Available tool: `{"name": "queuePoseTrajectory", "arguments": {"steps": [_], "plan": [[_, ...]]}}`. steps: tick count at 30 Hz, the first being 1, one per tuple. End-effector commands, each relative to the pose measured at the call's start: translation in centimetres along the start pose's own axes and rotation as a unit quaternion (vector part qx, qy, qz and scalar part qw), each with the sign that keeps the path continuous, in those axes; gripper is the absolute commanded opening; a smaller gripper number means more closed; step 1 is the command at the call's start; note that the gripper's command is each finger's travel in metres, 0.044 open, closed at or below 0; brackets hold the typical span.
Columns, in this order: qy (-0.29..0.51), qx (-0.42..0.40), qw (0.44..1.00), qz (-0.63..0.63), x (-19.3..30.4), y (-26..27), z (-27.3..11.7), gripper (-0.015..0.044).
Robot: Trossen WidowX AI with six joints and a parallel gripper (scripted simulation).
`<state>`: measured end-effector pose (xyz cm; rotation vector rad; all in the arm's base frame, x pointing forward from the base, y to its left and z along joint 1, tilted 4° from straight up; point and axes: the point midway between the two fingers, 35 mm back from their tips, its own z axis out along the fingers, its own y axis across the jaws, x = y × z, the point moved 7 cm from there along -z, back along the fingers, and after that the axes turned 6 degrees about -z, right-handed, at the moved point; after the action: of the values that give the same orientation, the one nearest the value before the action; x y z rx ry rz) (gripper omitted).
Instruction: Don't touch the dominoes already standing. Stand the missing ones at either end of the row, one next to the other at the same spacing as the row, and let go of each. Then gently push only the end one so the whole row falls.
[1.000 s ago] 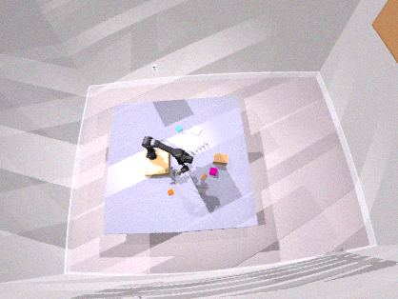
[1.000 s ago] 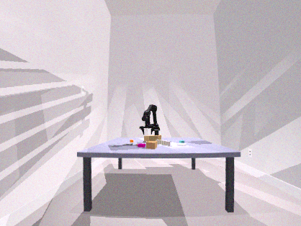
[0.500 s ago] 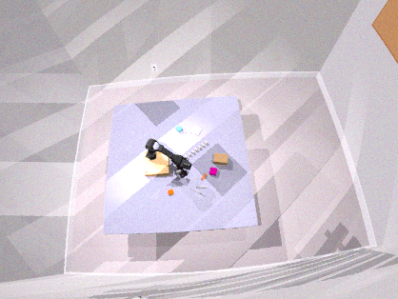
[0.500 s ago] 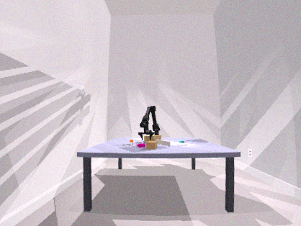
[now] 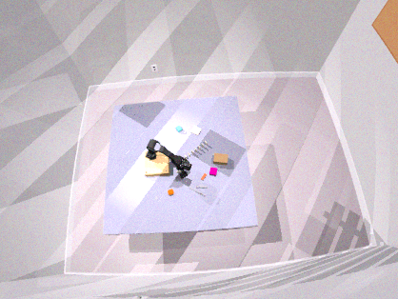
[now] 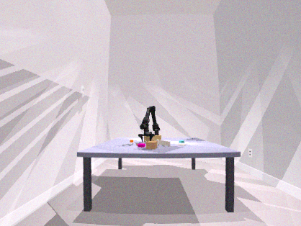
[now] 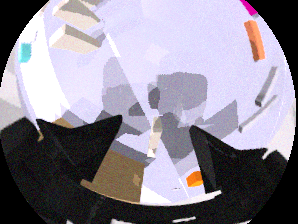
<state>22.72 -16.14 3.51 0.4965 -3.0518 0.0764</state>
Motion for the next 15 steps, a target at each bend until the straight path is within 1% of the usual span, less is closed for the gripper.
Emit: {"name": "queuePoseTrajectory", "arguments": {"steps": [1, 3, 15], "plan": [[0.003, -0.002, 1.0, -0.001, 0.12, 0.13, 0.35, 0.044], [0.003, -0.002, 1.0, -0.001, 0.12, 0.13, 0.35, 0.044], [0.003, -0.002, 1.0, -0.001, 0.12, 0.13, 0.35, 0.0125]]}}
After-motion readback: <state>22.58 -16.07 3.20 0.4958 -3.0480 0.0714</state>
